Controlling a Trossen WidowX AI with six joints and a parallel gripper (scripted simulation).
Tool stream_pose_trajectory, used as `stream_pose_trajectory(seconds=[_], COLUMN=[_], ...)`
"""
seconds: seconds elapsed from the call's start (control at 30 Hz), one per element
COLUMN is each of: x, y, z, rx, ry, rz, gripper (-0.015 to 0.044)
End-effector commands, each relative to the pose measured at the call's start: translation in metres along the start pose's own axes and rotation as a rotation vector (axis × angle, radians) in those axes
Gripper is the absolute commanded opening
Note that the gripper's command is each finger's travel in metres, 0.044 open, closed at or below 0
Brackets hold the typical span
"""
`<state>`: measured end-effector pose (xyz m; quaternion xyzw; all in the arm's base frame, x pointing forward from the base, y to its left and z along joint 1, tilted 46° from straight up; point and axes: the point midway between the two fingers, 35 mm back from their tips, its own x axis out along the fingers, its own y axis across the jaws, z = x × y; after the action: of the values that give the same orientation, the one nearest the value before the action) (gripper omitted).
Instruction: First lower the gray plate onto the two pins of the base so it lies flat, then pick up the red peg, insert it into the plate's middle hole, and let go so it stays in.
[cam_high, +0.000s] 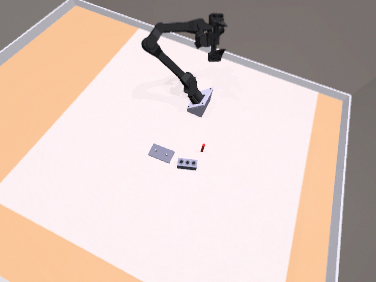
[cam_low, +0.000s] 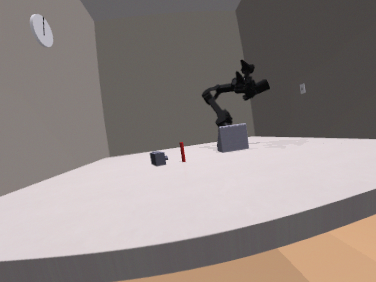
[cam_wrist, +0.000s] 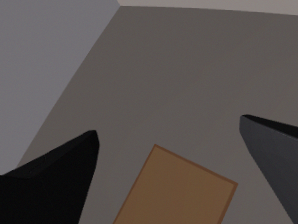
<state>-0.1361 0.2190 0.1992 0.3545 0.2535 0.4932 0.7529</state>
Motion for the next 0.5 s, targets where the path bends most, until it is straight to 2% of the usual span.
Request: stream_pose_trajectory(seconds=[0.0, 0.1, 0.33, 0.47], x=[0.000, 0.015, 0.086, 0.117], y=[0.000, -0.005, -0.039, -0.064], z=[0.000, 0.002, 0.019, 0.025], rx=[0.000, -0.028, -0.129, -0.186], ry=[0.000, -0.036, -0.184, -0.207], rz=[0.000, -0.078, -0.453, -0.652], gripper=[0.0426, 0.0440, 0.0440, 0.0440])
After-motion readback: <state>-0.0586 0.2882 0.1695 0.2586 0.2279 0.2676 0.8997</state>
